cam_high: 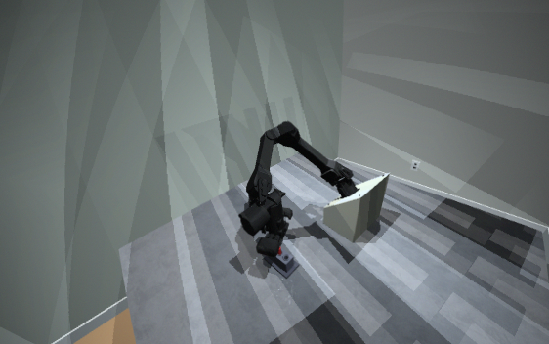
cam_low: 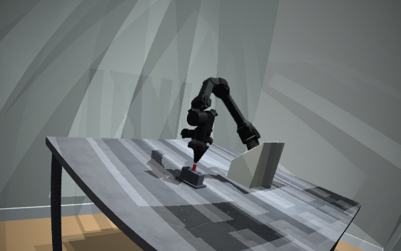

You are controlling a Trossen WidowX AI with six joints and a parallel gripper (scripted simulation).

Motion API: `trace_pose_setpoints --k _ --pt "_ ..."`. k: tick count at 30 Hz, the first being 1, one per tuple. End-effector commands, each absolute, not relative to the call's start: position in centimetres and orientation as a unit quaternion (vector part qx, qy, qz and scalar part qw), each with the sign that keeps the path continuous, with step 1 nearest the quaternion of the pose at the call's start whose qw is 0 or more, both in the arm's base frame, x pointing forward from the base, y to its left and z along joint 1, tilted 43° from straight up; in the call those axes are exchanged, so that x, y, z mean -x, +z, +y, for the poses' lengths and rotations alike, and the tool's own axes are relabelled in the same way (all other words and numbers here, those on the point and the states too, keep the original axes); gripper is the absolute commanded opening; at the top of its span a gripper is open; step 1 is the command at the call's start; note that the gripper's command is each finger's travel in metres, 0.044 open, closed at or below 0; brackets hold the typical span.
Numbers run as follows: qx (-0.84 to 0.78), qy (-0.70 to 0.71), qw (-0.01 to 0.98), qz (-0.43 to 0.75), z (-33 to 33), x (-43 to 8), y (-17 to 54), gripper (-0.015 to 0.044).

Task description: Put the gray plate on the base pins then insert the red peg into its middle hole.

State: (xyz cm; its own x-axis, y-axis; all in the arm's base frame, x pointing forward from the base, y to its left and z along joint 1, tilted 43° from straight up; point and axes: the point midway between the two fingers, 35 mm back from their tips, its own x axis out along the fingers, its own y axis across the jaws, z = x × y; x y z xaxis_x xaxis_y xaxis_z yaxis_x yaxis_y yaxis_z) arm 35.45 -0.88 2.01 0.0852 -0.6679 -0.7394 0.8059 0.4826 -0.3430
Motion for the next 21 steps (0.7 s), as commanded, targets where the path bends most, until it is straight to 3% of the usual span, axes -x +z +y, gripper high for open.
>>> trace_pose_setpoints --k 1,21 --pt "-0.074 -0.504 0.733 0.451 -0.7 -35.5 2.3 0.015" --pt "-0.074 -0.504 0.733 0.452 0.4 -35.0 2.9 0.015"
